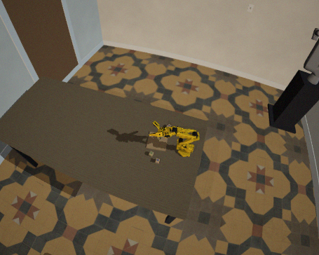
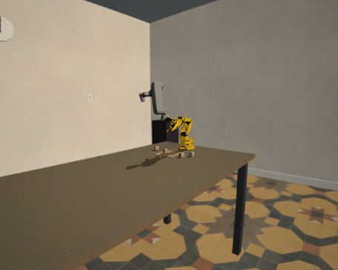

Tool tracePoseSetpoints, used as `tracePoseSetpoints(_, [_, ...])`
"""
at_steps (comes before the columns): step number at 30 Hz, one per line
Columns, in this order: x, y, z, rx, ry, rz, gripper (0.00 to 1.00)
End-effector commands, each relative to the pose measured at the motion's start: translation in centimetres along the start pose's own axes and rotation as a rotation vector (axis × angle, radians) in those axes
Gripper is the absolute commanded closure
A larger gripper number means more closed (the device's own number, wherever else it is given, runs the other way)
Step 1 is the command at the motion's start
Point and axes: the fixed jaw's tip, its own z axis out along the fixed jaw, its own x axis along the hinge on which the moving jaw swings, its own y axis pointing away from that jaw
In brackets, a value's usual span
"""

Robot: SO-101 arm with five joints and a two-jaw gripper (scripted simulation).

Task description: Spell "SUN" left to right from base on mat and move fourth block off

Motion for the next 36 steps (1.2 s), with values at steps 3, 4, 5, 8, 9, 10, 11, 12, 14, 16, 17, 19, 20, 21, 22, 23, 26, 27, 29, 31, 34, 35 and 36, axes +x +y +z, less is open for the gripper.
tracePoseSetpoints(3, [-1.4,0.8,-0.7,-0.028,-0.051,-0.01,0.0])
tracePoseSetpoints(4, [-1.4,0.7,-0.7,-0.027,-0.051,-0.011,0.0])
tracePoseSetpoints(5, [-1.3,0.7,-0.7,-0.025,-0.049,-0.013,0.0])
tracePoseSetpoints(8, [-1.2,0.4,-0.8,-0.009,-0.037,-0.026,0.0])
tracePoseSetpoints(9, [-1.2,0.3,-0.8,-0.001,-0.032,-0.032,0.0])
tracePoseSetpoints(10, [-1.1,0.2,-0.8,0.006,-0.026,-0.038,0.0])
tracePoseSetpoints(11, [-1.1,0.1,-0.9,0.013,-0.021,-0.044,0.0])
tracePoseSetpoints(12, [-1.1,0.0,-0.9,0.02,-0.015,-0.05,0.0])
tracePoseSetpoints(14, [-1.0,-0.2,-0.9,0.029,-0.008,-0.058,0.0])
tracePoseSetpoints(16, [-1.0,-0.2,-0.9,0.032,-0.006,-0.06,0.0])
tracePoseSetpoints(17, [-1.0,-0.2,-0.9,0.032,-0.005,-0.06,0.0])
tracePoseSetpoints(19, [-1.0,-0.2,-0.9,0.032,-0.005,-0.06,0.0])
tracePoseSetpoints(20, [-1.0,-0.2,-0.9,0.032,-0.005,-0.061,0.0])
tracePoseSetpoints(21, [-1.0,-0.2,-0.9,0.033,-0.004,-0.061,0.0])
tracePoseSetpoints(22, [-0.9,-0.3,-0.9,0.035,-0.003,-0.063,0.0])
tracePoseSetpoints(23, [-0.9,-0.3,-1.0,0.039,0.001,-0.066,0.0])
tracePoseSetpoints(26, [-0.8,-0.7,-1.0,0.057,0.016,-0.082,0.0])
tracePoseSetpoints(27, [-0.7,-0.8,-1.1,0.064,0.022,-0.088,0.0])
tracePoseSetpoints(29, [-0.6,-1.0,-1.1,0.077,0.034,-0.099,0.0])
tracePoseSetpoints(31, [-0.6,-1.1,-1.2,0.086,0.042,-0.107,0.0])
tracePoseSetpoints(34, [-0.5,-1.2,-1.2,0.089,0.045,-0.109,0.0])
tracePoseSetpoints(35, [-0.5,-1.2,-1.2,0.089,0.045,-0.109,0.0])
tracePoseSetpoints(36, [-0.5,-1.2,-1.2,0.089,0.045,-0.109,0.0])
